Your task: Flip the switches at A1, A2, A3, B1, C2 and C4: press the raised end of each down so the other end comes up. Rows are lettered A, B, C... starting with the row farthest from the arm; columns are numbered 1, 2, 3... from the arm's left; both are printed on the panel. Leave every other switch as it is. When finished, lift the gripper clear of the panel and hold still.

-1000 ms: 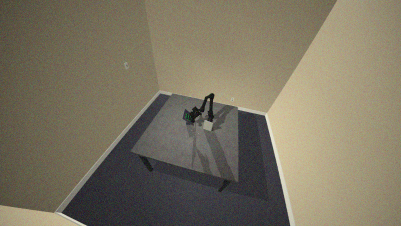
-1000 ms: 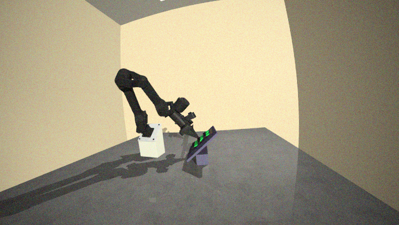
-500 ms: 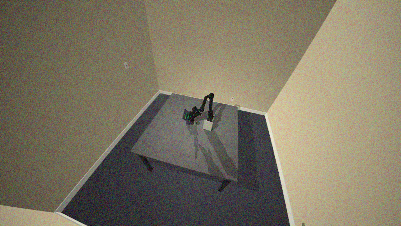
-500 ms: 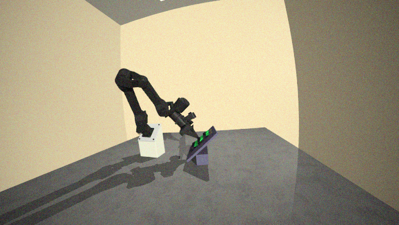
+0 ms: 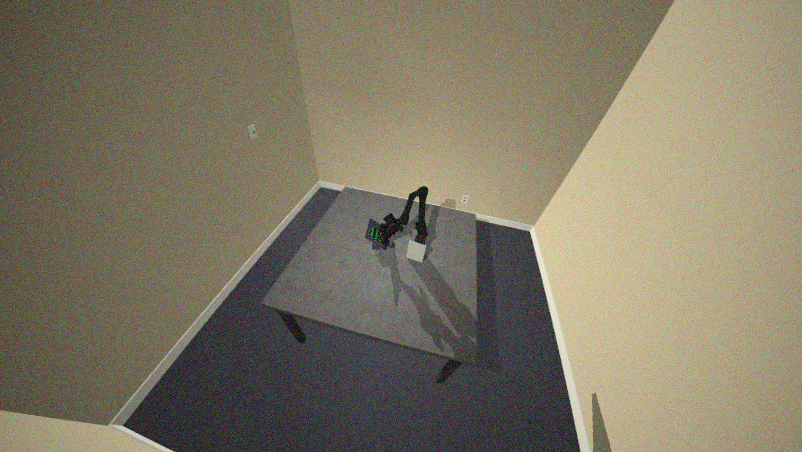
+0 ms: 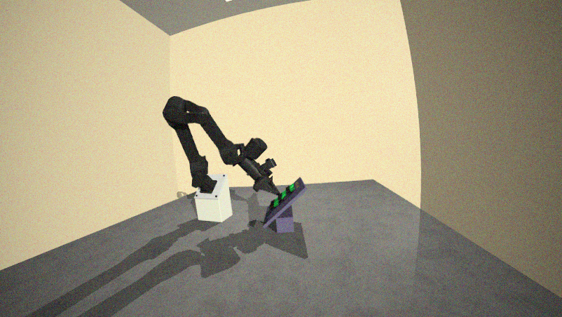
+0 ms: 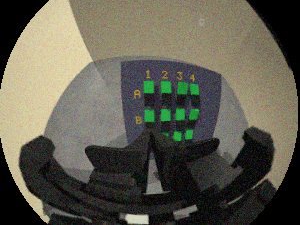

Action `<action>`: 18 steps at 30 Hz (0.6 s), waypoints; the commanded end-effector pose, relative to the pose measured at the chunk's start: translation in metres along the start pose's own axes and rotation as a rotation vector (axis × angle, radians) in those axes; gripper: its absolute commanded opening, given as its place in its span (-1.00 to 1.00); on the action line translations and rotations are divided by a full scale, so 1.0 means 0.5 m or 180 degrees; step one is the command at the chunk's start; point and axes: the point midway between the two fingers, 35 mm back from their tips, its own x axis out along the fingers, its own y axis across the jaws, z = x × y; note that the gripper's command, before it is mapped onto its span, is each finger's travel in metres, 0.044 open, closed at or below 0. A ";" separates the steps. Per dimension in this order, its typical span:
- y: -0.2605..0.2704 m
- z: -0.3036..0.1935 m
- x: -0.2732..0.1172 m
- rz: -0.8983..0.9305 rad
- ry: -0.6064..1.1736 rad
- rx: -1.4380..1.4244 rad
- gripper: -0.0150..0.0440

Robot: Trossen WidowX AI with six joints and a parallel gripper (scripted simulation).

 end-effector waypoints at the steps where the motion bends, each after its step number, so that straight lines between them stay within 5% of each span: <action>1: 0.000 0.004 0.002 0.0005 -0.0018 -0.0007 -0.49; 18: 0.000 0.004 0.006 0.0005 -0.0018 -0.0007 -0.49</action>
